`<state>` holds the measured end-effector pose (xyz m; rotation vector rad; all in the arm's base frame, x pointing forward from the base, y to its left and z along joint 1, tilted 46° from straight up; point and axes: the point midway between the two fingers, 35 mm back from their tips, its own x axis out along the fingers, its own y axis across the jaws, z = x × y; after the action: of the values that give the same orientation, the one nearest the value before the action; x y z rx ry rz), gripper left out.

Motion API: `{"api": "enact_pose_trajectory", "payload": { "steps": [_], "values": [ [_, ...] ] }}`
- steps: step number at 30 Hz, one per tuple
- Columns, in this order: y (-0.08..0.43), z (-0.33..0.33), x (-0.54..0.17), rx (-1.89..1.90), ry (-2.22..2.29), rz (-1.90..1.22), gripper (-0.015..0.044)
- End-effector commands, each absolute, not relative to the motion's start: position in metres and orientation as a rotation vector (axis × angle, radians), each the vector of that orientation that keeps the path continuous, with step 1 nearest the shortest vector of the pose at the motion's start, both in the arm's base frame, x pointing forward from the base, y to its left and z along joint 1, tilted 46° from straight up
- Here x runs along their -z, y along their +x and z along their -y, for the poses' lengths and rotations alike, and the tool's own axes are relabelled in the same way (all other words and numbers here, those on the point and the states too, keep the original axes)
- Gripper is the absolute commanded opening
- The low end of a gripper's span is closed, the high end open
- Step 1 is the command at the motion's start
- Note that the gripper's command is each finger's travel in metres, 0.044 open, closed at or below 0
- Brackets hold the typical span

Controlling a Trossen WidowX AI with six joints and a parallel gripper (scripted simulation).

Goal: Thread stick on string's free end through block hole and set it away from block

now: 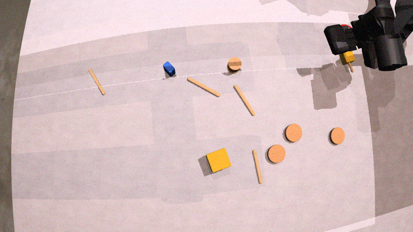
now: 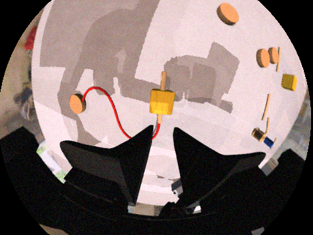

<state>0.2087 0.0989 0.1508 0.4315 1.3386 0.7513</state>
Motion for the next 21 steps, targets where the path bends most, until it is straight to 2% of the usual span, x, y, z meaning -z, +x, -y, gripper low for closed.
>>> {"api": "enact_pose_trajectory", "payload": {
  "steps": [1, 11, 21],
  "values": [
    [0.205, -0.07, -0.183, -0.757, 0.436, -1.327, 0.0121],
    [0.206, -0.071, -0.181, -0.71, 0.485, -1.354, 0.0121],
    [0.221, -0.073, -0.185, -0.033, 1.213, -1.634, 0.0121]
  ]
}}
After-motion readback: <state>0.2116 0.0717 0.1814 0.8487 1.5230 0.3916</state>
